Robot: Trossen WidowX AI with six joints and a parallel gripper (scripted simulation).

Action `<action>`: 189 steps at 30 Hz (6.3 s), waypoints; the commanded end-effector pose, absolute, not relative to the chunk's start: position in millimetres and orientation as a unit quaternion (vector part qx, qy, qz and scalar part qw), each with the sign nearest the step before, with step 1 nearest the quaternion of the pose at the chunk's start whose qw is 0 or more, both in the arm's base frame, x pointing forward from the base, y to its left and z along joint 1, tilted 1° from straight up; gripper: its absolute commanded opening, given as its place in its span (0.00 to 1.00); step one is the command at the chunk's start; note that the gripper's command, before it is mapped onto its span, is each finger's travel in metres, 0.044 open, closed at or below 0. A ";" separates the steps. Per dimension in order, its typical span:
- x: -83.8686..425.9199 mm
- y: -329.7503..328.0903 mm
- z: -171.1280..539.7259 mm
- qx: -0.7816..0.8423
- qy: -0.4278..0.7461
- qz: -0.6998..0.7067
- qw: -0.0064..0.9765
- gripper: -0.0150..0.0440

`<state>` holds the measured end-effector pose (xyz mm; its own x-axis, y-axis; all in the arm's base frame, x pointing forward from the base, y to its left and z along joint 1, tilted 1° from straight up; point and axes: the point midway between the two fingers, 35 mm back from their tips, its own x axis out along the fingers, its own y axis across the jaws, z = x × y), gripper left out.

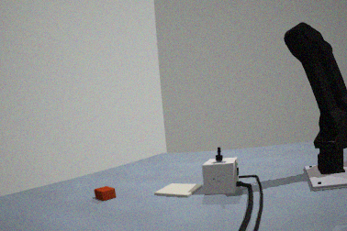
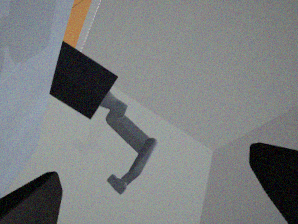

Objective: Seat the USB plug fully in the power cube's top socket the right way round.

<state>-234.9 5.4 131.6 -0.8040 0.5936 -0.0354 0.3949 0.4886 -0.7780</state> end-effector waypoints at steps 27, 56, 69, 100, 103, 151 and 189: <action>-90.6 -318.6 115.1 0.072 -0.638 0.655 -0.398 1.00; 281.3 -209.1 120.1 -0.209 -0.434 0.457 -0.748 1.00; 333.7 -46.8 139.4 -0.359 -0.474 0.391 -0.703 1.00; 289.3 98.1 163.6 -0.455 -0.539 0.446 -0.551 1.00; 289.5 98.2 160.5 -0.455 -0.539 0.446 -0.551 1.00; 290.6 97.4 139.8 -0.454 -0.537 0.446 -0.553 0.25; 290.1 97.4 152.5 -0.454 -0.538 0.446 -0.553 0.25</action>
<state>289.6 97.1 148.1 0.0205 -0.0063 -0.9998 0.9816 0.1899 0.0189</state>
